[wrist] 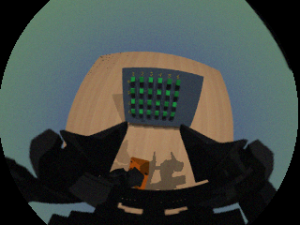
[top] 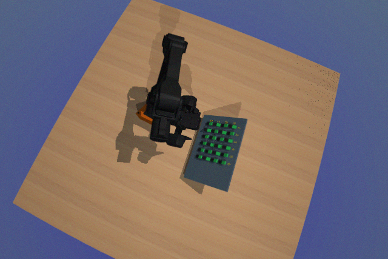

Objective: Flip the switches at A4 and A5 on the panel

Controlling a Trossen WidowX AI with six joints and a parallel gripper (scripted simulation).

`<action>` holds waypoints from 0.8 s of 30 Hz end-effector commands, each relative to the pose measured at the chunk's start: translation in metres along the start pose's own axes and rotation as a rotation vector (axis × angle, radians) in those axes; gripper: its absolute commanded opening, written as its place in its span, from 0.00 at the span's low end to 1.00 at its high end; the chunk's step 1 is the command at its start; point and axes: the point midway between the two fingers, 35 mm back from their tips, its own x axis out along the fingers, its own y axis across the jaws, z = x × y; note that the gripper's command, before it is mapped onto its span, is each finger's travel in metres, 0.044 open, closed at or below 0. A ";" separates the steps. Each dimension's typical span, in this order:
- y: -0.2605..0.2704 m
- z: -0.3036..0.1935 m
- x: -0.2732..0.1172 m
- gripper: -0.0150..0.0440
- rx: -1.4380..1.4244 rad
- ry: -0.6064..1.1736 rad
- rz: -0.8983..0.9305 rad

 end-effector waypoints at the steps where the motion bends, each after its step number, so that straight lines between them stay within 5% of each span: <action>1: -0.001 0.001 0.002 0.89 0.001 0.000 -0.002; 9: -0.018 0.053 0.082 0.53 0.020 -0.041 -0.017; 15: -0.016 0.058 0.090 0.26 0.021 -0.047 -0.009; 24: -0.016 0.059 0.125 0.25 0.020 -0.074 -0.008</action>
